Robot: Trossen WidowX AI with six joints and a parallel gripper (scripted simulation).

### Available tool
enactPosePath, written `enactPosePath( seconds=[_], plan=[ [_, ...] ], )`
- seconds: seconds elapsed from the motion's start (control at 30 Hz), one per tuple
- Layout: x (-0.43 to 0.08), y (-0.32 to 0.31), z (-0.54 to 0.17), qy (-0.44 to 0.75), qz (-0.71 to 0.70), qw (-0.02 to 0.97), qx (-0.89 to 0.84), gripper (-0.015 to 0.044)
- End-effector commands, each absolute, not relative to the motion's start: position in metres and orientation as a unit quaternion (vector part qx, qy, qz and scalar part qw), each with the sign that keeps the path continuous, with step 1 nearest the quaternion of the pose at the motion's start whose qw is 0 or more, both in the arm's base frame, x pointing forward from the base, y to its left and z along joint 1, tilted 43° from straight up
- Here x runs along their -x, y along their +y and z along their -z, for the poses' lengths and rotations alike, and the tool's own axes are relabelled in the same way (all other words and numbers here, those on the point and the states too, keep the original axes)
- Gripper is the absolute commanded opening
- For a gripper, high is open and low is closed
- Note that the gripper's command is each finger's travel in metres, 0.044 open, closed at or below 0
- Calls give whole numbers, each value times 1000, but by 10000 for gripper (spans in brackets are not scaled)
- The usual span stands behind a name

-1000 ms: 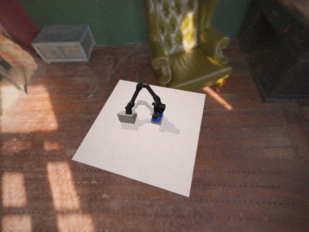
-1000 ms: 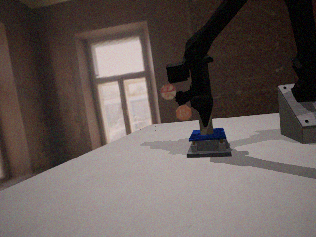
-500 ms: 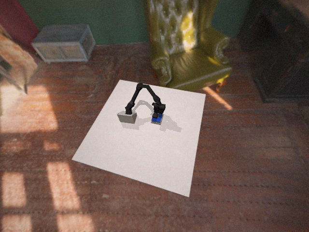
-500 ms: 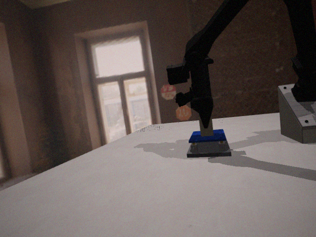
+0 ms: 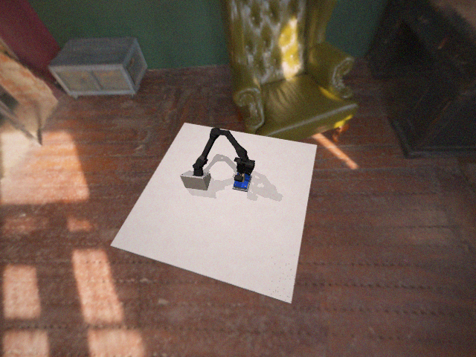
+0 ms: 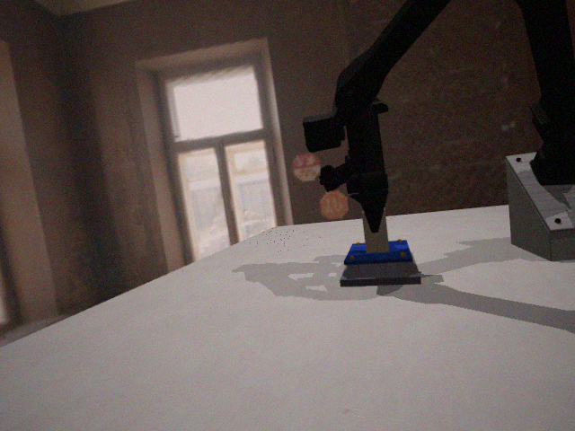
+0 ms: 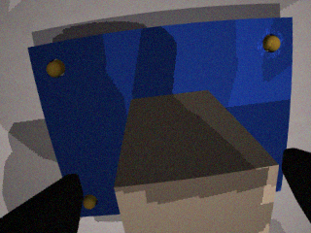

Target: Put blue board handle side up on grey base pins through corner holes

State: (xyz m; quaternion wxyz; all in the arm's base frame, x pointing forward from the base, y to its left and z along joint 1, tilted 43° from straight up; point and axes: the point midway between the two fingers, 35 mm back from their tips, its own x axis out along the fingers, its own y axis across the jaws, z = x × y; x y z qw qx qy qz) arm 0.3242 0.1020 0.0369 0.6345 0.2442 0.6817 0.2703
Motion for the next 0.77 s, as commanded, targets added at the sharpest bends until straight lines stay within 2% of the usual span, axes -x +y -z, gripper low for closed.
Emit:
enactPosePath(
  seconds=[0.0, 0.23, 0.37, 0.73],
  plan=[
    [-328, 88, -52, 678, -270, 639, -242, 440],
    [-328, 77, -64, 678, -270, 639, -243, 440],
    [-329, 50, -91, 678, -268, 638, -247, 440],
    [-329, 48, -93, 678, -269, 638, -248, 440]
  ],
)
